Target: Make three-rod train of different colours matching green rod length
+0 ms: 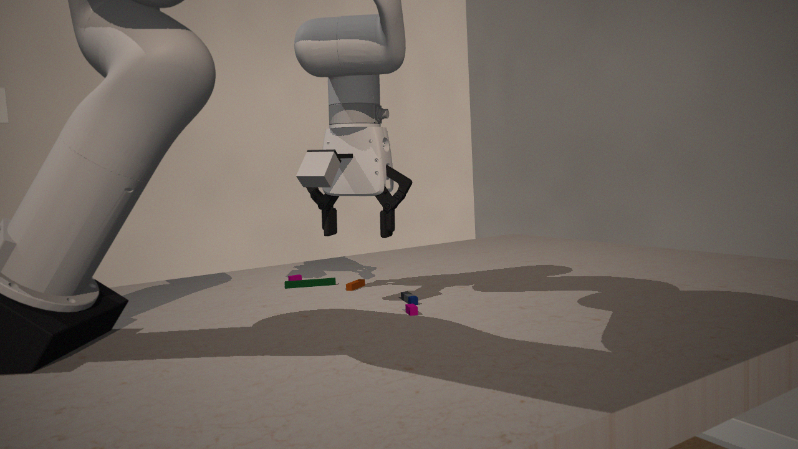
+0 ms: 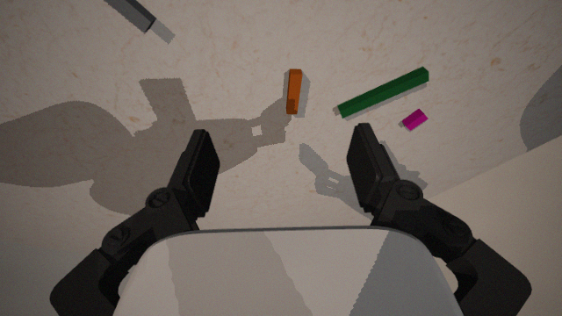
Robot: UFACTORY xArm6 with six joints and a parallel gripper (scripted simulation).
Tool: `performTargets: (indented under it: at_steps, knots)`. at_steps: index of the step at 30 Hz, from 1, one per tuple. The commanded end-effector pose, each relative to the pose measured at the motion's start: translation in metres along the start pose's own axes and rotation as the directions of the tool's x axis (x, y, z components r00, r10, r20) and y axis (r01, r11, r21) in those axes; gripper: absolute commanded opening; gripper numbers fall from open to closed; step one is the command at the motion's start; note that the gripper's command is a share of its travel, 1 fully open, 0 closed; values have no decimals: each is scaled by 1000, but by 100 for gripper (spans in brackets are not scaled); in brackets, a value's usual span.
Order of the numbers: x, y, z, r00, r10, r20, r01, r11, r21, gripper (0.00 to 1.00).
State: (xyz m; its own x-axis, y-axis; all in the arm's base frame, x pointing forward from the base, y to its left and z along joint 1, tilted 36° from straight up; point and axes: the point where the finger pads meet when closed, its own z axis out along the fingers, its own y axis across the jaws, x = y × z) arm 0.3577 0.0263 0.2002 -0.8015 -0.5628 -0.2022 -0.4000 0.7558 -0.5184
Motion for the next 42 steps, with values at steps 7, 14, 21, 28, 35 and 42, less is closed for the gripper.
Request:
performTargets:
  at_steps: [7, 14, 21, 28, 35, 42]
  knots:
    - [-8, 13, 3, 995, 99, -7, -99, 994, 39, 24]
    - [-8, 13, 3, 995, 99, -7, -99, 994, 39, 24]
    - [-8, 13, 3, 995, 99, -7, -99, 994, 39, 24]
    - [-8, 13, 3, 995, 99, -7, -99, 994, 39, 24]
    - [-8, 13, 3, 995, 99, -7, -99, 994, 39, 24]
    - [-8, 13, 3, 995, 99, -7, -99, 994, 39, 24]
